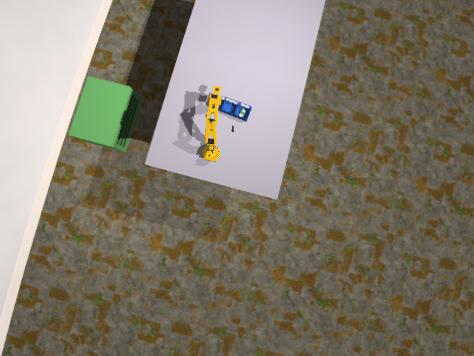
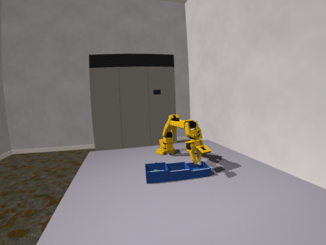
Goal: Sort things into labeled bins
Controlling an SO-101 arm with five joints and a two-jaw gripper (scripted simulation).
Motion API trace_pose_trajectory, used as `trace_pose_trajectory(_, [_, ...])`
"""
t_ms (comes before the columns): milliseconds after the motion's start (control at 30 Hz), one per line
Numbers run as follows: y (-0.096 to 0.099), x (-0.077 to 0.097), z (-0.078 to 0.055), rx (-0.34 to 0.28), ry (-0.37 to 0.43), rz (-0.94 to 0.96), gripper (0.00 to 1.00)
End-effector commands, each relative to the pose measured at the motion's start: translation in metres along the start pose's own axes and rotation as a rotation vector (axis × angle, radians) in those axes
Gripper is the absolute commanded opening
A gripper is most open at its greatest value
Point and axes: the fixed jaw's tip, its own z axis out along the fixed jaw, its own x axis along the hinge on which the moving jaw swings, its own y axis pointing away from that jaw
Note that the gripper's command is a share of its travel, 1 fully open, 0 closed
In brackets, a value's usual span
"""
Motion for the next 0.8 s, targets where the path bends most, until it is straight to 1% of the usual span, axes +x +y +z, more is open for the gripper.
trace_pose_trajectory(0, [0.0037,-0.0119,-0.0166,-0.005,-0.087,-0.005,0.0])
trace_pose_trajectory(400, [0.0037,-0.0118,-0.0163,-0.005,-0.087,-0.005,0.0])
trace_pose_trajectory(767, [0.0037,-0.0108,-0.0108,-0.005,-0.087,-0.005,0.0])
